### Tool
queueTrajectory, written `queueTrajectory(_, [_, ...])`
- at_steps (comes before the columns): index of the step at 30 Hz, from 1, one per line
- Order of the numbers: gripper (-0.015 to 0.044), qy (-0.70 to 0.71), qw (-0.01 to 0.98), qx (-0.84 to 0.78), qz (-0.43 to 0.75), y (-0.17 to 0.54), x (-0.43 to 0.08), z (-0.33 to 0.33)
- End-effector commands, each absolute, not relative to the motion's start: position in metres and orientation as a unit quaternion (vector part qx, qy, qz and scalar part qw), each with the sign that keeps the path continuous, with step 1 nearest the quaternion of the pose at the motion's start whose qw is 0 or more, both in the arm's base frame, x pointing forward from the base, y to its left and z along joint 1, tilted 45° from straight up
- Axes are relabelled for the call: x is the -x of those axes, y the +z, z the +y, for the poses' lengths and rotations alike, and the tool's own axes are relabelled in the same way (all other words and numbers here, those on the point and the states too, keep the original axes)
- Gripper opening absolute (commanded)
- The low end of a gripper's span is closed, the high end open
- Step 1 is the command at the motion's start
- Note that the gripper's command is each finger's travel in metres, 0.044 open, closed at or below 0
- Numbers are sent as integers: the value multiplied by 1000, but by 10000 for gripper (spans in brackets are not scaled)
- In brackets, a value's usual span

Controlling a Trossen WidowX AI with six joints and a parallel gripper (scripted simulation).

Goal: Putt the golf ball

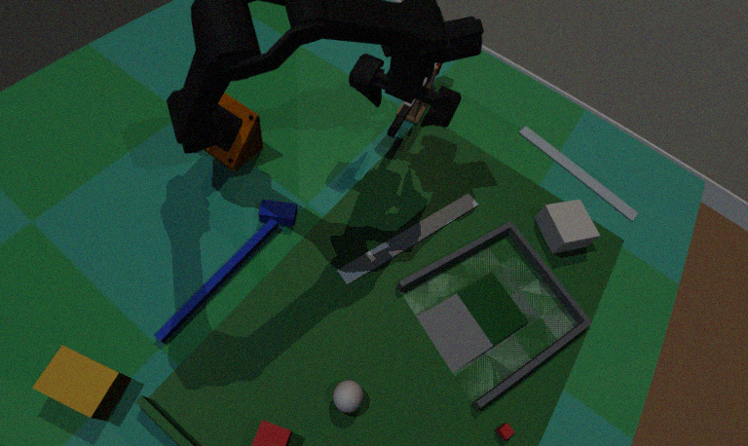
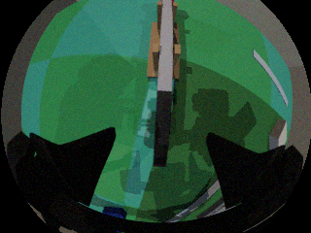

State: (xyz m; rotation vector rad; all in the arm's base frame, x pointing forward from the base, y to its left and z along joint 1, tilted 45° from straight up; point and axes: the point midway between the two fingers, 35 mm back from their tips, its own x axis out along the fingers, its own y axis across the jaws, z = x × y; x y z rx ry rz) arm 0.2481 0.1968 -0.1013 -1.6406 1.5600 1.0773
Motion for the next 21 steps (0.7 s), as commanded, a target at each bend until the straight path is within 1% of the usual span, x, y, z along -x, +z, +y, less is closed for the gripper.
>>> queueTrajectory(1, [440,409,309,624,590,-107,-248,192])
queueTrajectory(5, [440,409,309,624,590,-119,-248,179])
queueTrajectory(21, [440,408,309,624,590,-131,-248,168])
